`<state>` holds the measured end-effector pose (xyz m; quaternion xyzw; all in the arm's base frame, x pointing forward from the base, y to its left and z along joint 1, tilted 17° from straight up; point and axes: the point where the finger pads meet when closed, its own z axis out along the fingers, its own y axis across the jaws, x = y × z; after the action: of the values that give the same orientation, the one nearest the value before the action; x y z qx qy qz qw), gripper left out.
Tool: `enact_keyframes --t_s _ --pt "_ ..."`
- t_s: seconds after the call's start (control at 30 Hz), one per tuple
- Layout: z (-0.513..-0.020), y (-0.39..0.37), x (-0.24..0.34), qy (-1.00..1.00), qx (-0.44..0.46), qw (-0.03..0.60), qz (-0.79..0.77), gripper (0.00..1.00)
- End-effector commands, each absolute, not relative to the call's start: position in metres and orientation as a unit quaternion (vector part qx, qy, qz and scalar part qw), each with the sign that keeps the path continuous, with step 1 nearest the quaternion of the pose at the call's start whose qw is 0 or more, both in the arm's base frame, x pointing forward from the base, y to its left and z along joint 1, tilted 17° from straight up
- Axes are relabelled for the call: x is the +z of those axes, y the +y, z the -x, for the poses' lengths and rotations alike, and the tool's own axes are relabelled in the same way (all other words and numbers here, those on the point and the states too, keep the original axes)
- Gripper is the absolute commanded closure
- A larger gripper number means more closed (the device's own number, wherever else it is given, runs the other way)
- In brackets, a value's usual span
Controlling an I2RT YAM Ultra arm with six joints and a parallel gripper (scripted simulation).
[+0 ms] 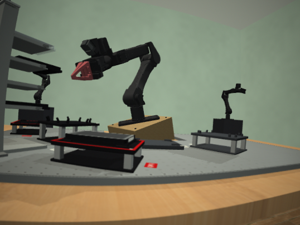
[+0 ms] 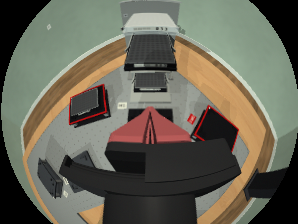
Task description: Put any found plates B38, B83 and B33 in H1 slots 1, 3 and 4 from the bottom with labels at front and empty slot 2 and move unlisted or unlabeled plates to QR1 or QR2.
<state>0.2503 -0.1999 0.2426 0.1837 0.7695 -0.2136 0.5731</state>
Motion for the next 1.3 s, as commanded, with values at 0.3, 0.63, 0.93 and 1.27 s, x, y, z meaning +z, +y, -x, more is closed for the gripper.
enact_keyframes --t_s 0.3,0.63,0.93,1.27 --pt "-0.252 -0.201 0.247 0.766 -0.216 0.577 -0.182 1.00" --pt "-0.256 -0.203 0.249 0.766 -0.216 0.577 -0.182 1.00" --pt "-0.261 -0.206 0.251 0.766 -0.216 0.577 -0.182 1.00" --pt "-0.266 -0.209 0.252 0.766 -0.216 0.577 -0.182 1.00"
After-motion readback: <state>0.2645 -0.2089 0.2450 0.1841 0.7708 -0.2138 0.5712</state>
